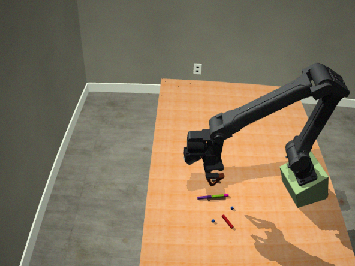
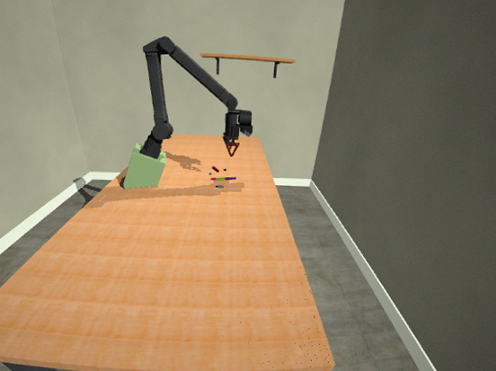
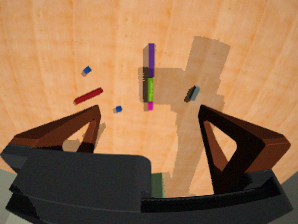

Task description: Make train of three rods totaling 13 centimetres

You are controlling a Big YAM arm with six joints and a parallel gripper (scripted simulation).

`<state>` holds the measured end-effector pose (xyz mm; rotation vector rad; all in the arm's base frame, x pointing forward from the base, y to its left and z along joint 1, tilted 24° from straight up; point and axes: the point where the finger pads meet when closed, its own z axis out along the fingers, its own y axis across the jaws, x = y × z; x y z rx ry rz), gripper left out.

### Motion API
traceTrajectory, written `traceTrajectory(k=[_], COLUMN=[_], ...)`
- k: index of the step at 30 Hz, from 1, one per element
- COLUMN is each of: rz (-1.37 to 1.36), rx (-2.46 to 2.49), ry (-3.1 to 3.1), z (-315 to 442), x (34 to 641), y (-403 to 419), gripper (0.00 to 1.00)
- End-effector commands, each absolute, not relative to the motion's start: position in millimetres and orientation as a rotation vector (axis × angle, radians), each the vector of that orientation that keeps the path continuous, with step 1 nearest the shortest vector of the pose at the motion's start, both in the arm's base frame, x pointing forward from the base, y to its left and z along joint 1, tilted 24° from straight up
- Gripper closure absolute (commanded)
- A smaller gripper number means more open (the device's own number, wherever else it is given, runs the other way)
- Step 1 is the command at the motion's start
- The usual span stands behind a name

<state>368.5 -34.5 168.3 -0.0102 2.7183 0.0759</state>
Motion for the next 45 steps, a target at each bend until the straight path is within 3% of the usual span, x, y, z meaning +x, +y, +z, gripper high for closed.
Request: traceTrajectory(k=[1, 11, 15, 45], rz=[0.058, 0.054, 0.071, 0.07], rx=[-0.012, -0.01, -0.003, -0.004], ry=[2.651, 2.648, 2.709, 2.704], z=[207, 243, 216, 217], x=[381, 363, 359, 360], y=[-43, -45, -43, -43], gripper=[0.0, 0.0, 0.0, 0.0])
